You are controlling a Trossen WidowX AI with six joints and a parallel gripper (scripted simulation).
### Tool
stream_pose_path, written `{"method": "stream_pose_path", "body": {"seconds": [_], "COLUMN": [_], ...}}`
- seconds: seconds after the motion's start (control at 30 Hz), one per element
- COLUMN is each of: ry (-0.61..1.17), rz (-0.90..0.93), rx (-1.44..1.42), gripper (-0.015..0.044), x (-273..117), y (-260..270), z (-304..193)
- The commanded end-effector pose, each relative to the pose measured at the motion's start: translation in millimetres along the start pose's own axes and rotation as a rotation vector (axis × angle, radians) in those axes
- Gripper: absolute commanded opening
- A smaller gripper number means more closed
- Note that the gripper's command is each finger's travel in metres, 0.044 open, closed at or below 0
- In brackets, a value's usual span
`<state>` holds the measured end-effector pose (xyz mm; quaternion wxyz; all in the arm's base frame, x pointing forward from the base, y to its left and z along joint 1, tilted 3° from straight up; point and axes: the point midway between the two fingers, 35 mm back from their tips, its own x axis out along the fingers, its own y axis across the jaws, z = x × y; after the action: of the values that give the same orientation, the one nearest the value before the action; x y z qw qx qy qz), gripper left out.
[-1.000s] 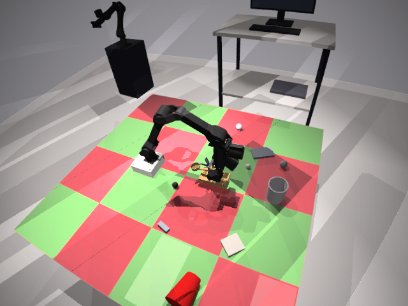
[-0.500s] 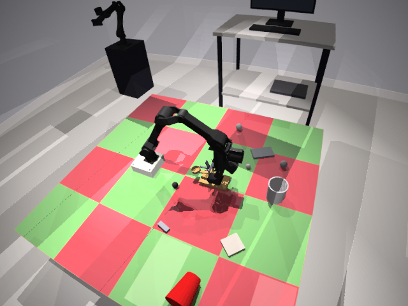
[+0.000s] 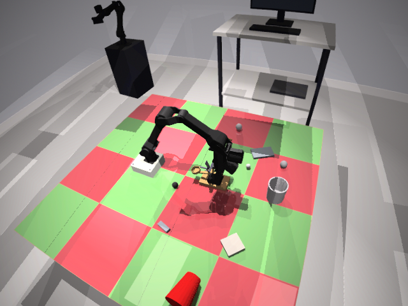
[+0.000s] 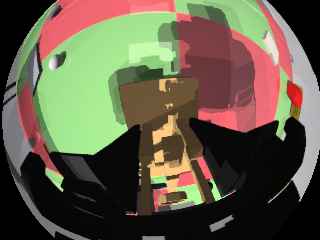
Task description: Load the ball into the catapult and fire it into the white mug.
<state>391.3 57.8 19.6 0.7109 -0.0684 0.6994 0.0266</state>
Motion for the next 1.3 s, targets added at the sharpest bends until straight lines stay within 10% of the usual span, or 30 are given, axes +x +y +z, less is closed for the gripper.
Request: {"method": "stream_pose_path", "body": {"seconds": [0.0, 0.27, 0.47, 1.27], "ry": [-0.001, -0.001, 0.000, -0.007], "rz": [0.000, 0.000, 0.000, 0.003], "rx": [0.000, 0.000, 0.000, -0.007], "gripper": [0.0236, 0.0440, 0.0440, 0.0440], "x": [-1.3, -25.3, -100.8, -44.9], "y": [0.0, 0.1, -0.3, -1.1], "z": [0.3, 3.2, -0.6, -2.3]}}
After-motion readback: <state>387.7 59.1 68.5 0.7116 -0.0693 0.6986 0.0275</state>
